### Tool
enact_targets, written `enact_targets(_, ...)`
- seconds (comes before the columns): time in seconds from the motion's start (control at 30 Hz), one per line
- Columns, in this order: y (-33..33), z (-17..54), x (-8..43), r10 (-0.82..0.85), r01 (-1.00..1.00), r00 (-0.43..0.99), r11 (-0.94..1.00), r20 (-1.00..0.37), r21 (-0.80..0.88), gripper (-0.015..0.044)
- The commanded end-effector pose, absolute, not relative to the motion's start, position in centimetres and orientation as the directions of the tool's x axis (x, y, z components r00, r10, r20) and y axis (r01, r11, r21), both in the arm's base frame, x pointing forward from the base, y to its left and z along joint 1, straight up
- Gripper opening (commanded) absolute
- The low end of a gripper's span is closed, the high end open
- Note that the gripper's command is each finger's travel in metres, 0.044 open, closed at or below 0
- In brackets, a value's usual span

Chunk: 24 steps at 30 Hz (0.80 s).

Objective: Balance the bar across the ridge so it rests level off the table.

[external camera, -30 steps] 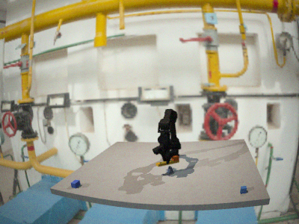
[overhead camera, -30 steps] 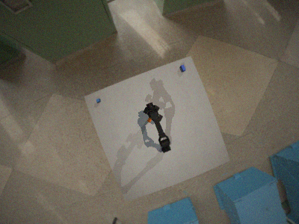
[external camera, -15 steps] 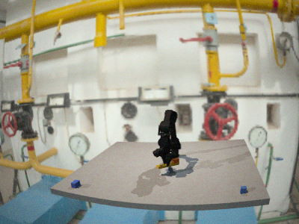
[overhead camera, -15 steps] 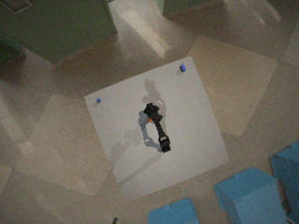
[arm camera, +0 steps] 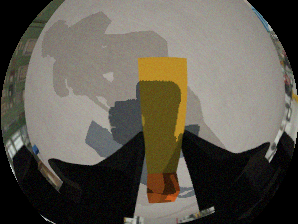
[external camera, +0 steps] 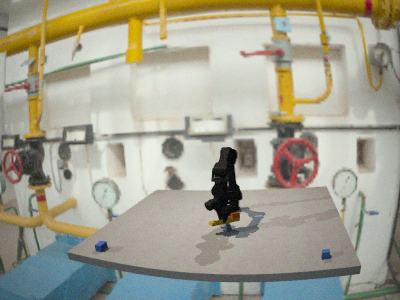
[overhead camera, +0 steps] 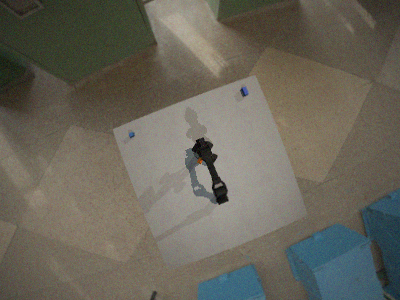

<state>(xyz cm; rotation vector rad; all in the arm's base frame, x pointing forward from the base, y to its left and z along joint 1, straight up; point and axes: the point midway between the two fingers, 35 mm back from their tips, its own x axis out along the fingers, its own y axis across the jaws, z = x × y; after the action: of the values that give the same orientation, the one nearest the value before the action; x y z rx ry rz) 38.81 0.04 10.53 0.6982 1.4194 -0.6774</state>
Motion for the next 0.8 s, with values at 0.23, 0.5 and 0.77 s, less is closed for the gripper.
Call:
enact_targets(0.23, 0.14, 10.44, 38.84, 0.000, 0.771, 0.042, 0.636, -0.999, 0.032, 0.0000)
enact_targets(0.5, 0.14, 10.38, 38.84, 0.000, 0.771, 0.042, 0.636, -0.999, 0.032, 0.0000)
enact_targets(0.77, 0.14, 10.31, 38.84, 0.000, 0.771, 0.042, 0.636, -0.999, 0.032, 0.0000)
